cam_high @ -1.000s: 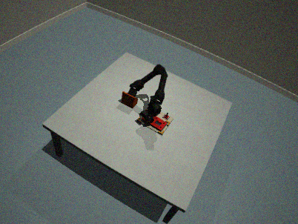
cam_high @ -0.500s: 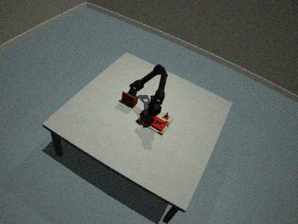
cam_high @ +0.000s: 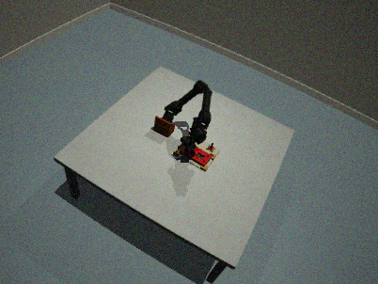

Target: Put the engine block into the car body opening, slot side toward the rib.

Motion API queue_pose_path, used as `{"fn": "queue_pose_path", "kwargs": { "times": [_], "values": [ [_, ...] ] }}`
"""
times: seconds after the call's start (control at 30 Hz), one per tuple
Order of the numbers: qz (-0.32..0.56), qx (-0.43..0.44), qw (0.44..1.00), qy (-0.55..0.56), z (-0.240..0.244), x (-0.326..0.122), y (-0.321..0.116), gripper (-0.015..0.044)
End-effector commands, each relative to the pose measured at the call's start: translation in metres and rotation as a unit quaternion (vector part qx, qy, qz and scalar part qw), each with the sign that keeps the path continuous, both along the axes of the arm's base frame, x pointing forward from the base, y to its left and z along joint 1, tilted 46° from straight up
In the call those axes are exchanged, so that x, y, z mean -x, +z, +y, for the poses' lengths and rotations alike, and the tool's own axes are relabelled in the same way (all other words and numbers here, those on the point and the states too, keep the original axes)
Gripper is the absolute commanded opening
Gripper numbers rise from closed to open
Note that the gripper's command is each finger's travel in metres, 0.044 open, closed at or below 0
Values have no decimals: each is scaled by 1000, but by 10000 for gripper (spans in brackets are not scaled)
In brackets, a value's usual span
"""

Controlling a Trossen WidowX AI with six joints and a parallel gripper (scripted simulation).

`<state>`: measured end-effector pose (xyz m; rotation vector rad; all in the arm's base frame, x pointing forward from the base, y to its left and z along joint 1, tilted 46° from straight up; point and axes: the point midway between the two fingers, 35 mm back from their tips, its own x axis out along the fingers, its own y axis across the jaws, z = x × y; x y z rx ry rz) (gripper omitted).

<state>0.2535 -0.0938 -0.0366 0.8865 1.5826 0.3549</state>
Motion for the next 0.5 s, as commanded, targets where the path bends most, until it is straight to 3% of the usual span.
{"fn": "queue_pose_path", "kwargs": {
  "times": [0.0, 0.47],
  "values": [
    [-2, 3, 1000, 1, -12, -1, 9, 0],
    [-1, 3, 1000, 1, -45, 2, 41, 0]
  ]
}}
